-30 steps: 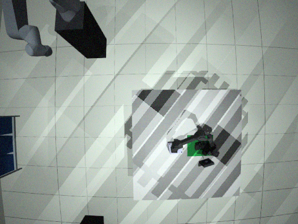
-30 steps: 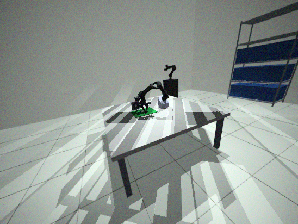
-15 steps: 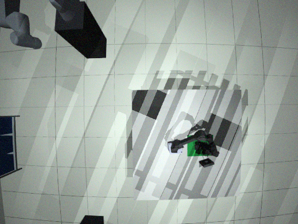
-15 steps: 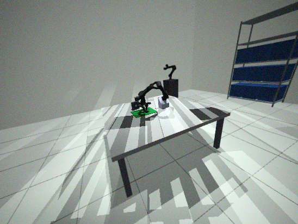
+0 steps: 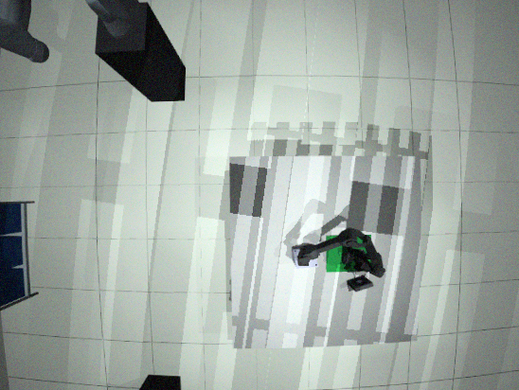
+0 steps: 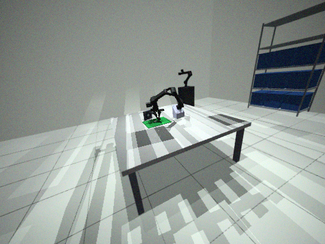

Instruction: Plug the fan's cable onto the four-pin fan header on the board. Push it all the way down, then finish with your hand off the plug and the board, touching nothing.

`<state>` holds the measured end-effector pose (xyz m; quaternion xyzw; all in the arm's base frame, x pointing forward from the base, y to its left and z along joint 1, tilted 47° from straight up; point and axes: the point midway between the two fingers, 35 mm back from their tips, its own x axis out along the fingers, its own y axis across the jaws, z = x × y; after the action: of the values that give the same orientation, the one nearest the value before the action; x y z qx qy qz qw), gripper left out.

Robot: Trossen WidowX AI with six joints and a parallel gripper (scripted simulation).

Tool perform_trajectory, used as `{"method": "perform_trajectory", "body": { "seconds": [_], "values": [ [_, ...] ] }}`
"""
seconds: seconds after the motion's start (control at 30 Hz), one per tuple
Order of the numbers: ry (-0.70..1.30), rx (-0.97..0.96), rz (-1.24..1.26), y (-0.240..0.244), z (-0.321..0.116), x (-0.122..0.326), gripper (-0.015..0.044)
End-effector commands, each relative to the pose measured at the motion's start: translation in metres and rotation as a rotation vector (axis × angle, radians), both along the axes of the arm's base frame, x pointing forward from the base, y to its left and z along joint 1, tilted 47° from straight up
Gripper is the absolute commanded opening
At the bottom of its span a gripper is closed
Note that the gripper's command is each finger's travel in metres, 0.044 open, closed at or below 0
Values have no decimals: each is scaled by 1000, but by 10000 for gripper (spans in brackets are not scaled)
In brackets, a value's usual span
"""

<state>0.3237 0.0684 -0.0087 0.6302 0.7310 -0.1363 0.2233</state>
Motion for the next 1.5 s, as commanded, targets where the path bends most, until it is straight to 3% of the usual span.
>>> {"method": "perform_trajectory", "body": {
  "seconds": [0.0,0.7,1.47],
  "values": [
    [-7,-4,4,-7,8,1,0],
    [-20,-1,16,-46,48,1,0],
    [-648,-149,444,-36,60,-1,0]
  ]
}}
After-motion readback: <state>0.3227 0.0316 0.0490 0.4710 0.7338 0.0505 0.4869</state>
